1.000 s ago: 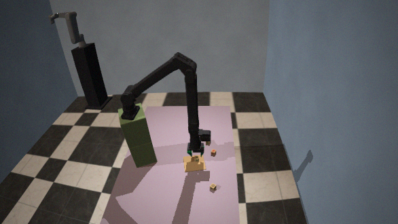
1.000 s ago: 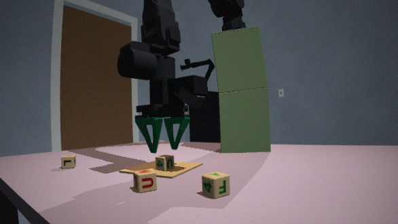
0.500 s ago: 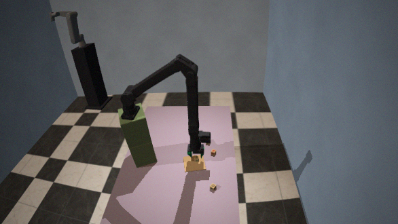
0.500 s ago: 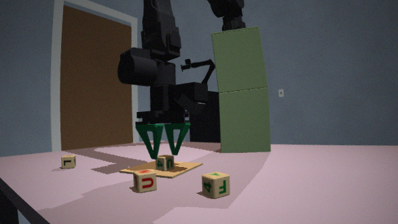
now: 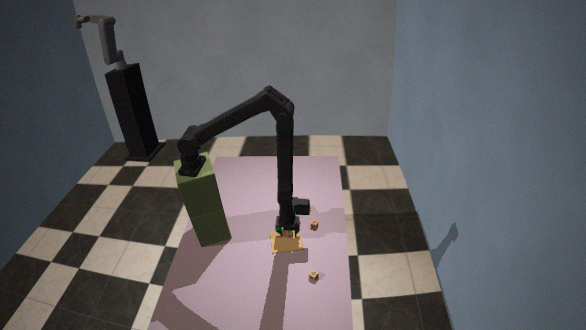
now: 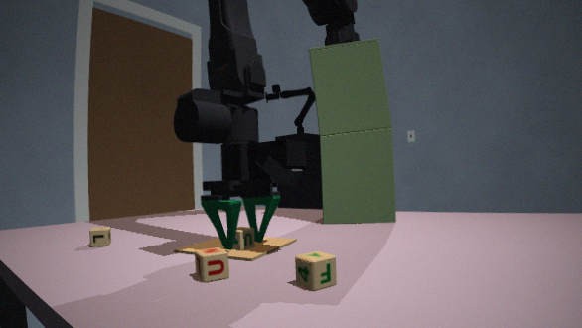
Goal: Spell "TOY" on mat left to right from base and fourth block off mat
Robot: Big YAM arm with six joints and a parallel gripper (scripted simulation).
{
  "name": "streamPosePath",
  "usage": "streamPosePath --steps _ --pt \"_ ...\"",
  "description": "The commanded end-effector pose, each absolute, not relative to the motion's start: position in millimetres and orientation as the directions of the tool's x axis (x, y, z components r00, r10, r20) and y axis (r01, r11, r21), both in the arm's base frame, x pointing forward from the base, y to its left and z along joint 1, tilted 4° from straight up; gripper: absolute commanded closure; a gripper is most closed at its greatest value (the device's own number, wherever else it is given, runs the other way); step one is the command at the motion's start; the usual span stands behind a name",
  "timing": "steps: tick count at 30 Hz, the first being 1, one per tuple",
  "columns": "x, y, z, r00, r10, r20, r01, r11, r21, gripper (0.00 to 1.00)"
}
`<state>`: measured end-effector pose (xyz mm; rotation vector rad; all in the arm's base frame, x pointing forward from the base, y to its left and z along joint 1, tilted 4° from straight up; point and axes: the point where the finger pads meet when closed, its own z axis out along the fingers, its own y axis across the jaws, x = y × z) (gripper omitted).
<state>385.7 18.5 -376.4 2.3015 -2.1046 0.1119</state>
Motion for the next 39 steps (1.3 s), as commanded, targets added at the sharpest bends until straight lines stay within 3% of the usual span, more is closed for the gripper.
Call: streamPosePath --steps 1,15,16,32,33,39 --pt "388.9 12.8 -381.1 0.082 -0.995 0.063 -0.995 -0.085 -0.043 0.36" --pt "386.2 12.6 -381.2 0.082 -0.995 0.063 -0.996 -0.085 -0.037 0.36" --pt "386.2 12.6 -381.2 0.082 -0.995 0.063 -0.996 -0.085 -0.037 0.55" --pt "386.2 12.6 -381.2 0.082 -0.995 0.063 -0.996 -0.084 -0.037 0.55" --pt "386.2 12.6 -381.2 0.082 -0.995 0.063 -0.996 -0.084 -0.037 0.74" --pt "386.2 12.6 -381.2 0.082 -0.995 0.063 -0.996 -0.084 -0.037 0.74"
